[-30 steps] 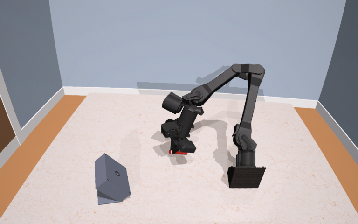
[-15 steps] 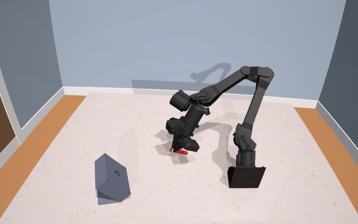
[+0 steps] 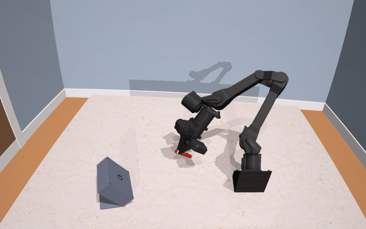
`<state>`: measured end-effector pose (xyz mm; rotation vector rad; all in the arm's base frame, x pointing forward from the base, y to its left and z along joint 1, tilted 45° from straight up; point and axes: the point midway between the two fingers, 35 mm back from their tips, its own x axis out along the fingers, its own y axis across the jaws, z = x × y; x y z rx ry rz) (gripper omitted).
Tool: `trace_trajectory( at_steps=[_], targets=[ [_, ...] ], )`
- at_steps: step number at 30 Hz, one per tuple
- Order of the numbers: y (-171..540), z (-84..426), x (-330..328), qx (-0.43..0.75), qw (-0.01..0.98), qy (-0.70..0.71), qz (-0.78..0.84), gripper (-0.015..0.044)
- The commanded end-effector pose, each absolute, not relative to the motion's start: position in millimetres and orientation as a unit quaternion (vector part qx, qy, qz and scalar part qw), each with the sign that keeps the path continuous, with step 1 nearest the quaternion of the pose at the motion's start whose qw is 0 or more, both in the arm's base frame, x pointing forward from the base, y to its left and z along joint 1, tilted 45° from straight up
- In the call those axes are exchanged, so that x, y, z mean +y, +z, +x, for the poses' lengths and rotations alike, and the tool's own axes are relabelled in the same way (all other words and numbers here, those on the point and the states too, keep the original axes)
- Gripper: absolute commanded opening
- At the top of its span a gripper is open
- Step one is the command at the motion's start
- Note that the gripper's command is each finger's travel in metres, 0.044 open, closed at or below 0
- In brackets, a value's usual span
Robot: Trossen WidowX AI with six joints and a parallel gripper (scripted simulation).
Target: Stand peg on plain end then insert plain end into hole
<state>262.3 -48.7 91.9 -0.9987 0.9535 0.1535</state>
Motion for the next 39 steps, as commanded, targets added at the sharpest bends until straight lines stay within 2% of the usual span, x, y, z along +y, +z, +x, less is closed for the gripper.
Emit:
trace_trajectory(
  at_steps=[1,39],
  targets=[
    [94,260,-48,0.424,0.776,0.079,-0.461,0.0051],
    [105,238,-55,0.291,0.833,0.154,-0.444,0.0051]
  ],
)
